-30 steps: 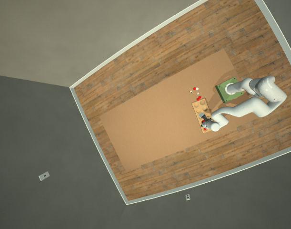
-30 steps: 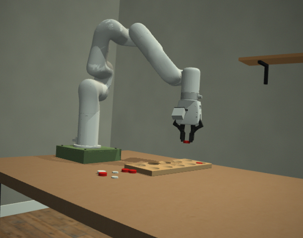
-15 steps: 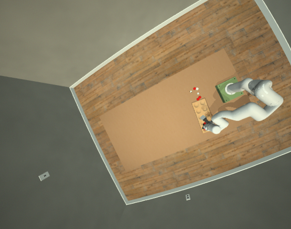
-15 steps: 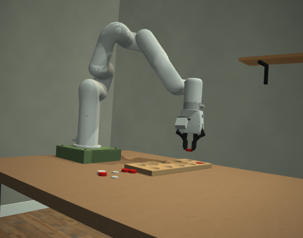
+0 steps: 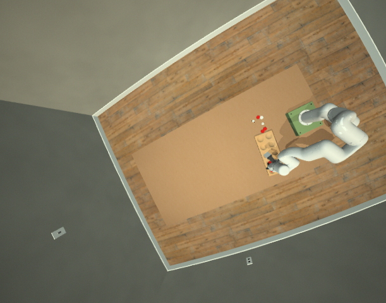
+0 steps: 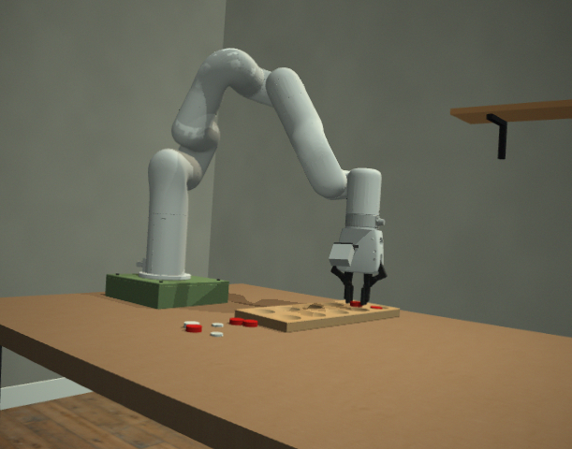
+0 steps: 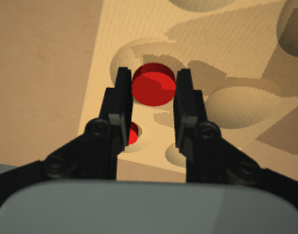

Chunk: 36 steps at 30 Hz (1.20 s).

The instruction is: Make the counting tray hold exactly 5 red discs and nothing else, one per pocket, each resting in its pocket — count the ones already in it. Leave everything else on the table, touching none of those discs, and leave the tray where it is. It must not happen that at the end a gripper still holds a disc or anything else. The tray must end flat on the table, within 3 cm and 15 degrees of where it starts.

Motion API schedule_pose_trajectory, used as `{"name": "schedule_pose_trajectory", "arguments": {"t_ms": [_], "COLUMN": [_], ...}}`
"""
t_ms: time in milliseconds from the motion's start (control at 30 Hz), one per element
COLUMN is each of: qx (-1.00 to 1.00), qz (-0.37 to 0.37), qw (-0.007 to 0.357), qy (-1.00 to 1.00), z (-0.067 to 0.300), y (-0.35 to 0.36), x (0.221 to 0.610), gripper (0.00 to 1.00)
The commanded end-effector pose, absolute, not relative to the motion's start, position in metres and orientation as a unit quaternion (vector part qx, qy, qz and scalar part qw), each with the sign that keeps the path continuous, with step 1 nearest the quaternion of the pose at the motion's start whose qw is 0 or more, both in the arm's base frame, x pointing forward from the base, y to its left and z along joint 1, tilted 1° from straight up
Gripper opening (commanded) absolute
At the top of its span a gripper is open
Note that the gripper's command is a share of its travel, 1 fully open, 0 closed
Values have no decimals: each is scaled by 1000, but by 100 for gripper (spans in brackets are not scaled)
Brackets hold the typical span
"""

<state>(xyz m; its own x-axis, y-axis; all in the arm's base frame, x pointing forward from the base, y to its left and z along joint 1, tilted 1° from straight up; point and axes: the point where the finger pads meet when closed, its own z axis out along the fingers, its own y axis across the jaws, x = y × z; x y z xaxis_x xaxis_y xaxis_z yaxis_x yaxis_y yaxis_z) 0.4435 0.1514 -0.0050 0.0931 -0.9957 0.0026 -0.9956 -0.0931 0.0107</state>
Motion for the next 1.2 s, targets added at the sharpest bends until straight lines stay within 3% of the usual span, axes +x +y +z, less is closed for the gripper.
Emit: {"name": "schedule_pose_trajectory", "arguments": {"t_ms": [0, 733, 767, 1167], "qx": [739, 739, 739, 739], "qz": [-2, -2, -2, -2], "qw": [4, 4, 4, 4], "qy": [-673, -673, -673, -673], "z": [-9, -18, -18, -18], "y": [152, 152, 152, 152], "x": [445, 446, 446, 446], "gripper": [0, 0, 33, 33]}}
